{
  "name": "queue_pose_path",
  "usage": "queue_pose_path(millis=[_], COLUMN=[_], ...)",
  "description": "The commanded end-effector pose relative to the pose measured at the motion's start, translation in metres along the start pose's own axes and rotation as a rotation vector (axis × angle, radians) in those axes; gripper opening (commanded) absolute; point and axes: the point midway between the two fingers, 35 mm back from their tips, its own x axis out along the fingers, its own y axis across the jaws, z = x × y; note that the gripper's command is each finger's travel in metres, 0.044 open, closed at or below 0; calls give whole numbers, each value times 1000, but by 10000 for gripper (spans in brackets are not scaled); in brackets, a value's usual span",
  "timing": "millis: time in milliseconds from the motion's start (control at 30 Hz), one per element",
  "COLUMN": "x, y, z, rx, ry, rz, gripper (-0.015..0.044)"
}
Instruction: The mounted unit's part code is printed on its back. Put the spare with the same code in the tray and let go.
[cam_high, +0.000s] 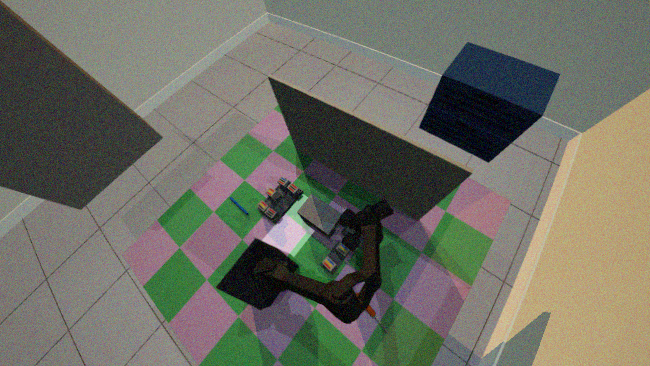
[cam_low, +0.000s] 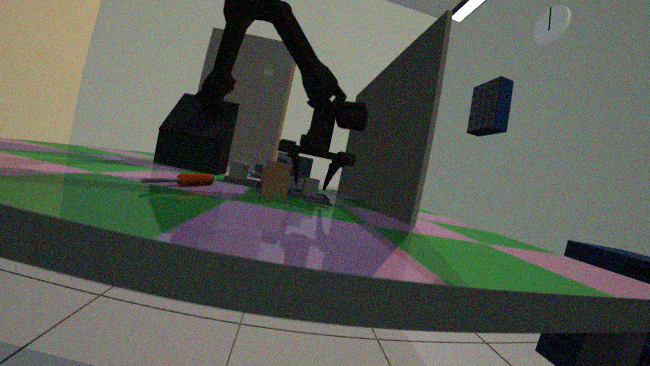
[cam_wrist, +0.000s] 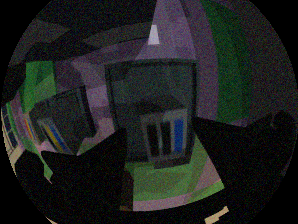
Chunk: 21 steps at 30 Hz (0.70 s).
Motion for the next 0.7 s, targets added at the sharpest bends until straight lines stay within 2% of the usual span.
queue_pose_path(millis=[0, 67, 200, 267, 667], x=[0, -11, -81, -104, -103], y=[0, -2, -3, 0, -3], z=[0, 1, 2, 1, 3], rx=[1, 2, 0, -2, -5], ry=[0, -4, -13, -10, -16], rz=[0, 0, -1, -2, -14], gripper=[440, 440, 440, 440, 440])
